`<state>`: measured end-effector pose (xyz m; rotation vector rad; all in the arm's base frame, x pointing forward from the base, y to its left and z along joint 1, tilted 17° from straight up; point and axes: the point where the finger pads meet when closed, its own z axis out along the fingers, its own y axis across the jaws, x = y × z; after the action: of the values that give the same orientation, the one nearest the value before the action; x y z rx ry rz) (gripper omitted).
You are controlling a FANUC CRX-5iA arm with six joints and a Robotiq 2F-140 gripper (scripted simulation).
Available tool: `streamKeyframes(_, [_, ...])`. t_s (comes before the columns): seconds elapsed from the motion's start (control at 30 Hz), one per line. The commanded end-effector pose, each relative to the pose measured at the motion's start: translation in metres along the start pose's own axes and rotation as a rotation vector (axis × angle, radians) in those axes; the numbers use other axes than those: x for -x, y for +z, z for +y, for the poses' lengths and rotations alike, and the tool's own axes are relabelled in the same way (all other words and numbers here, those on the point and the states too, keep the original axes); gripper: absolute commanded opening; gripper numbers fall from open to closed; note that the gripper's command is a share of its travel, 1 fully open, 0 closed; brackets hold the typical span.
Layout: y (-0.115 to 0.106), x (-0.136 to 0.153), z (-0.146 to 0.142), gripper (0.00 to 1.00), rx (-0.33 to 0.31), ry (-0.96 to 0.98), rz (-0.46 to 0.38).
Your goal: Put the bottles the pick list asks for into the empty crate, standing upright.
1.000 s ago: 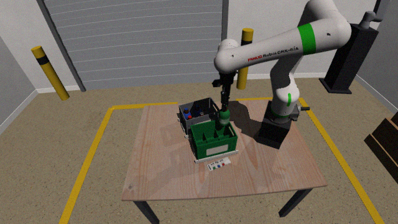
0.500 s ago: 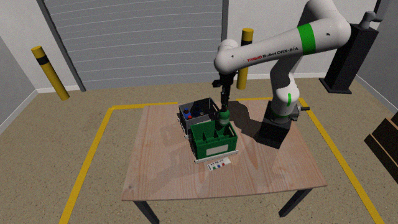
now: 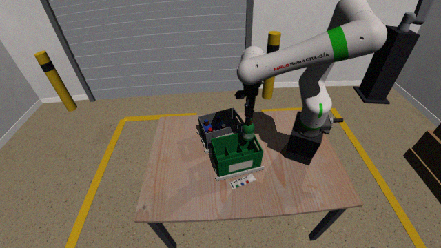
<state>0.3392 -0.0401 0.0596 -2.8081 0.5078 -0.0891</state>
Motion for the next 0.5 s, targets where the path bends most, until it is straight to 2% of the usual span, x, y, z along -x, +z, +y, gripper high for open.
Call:
streamKeyframes(0.0, [0.002,-0.001,0.0,0.1,0.0,-0.001,0.002])
streamKeyframes(0.47, [0.014,-0.001,0.0,0.1,0.0,-0.001,0.002])
